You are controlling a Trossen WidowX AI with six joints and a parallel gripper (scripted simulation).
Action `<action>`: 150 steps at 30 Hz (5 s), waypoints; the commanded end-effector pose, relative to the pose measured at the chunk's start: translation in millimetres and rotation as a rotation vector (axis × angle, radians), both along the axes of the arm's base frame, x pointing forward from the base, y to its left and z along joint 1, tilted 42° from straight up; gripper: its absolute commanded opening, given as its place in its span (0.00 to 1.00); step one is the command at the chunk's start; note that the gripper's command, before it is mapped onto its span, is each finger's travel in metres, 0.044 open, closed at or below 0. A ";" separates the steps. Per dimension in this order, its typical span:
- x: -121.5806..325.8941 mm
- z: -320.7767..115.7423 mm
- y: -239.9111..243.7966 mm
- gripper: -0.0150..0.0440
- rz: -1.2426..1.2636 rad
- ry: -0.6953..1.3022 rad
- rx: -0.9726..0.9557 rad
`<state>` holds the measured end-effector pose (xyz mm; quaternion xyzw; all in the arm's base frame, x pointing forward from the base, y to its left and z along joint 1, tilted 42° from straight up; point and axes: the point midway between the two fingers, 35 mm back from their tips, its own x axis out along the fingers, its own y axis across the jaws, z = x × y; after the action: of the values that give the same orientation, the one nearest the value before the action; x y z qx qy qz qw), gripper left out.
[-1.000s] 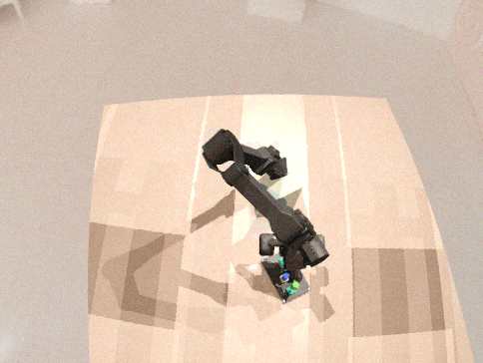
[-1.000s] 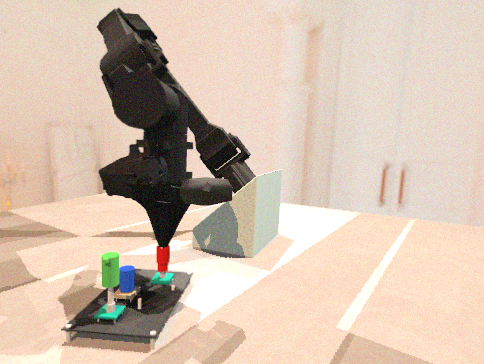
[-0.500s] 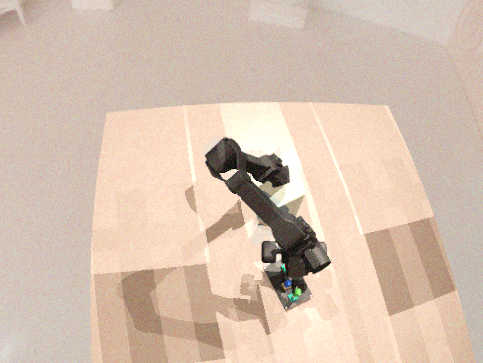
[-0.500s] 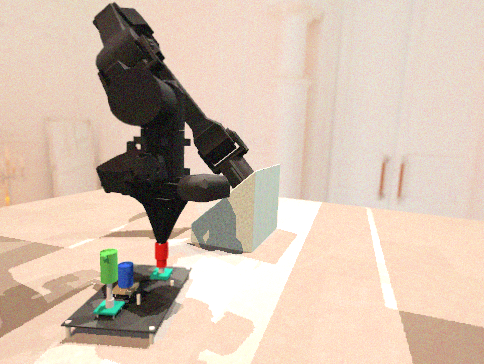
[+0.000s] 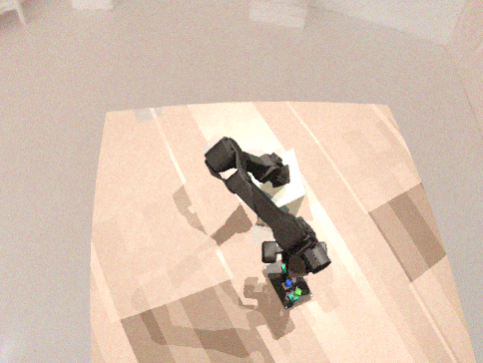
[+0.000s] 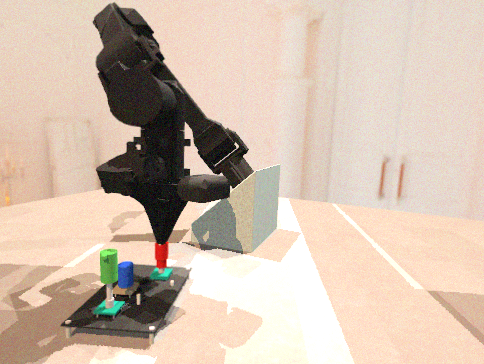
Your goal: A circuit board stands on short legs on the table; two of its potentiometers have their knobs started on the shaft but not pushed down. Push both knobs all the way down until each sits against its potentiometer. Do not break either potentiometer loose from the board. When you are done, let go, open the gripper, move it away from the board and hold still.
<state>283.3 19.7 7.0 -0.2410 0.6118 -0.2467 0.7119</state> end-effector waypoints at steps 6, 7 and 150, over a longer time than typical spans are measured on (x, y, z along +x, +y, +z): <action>2.9 -9.1 -10.1 0.25 -0.027 0.002 -0.007; 2.9 -9.1 -10.1 0.25 -0.027 0.002 -0.007; 95.9 39.0 49.4 0.25 0.352 0.325 -0.065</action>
<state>379.6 70.5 49.5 -0.3999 0.6566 -0.0979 0.6319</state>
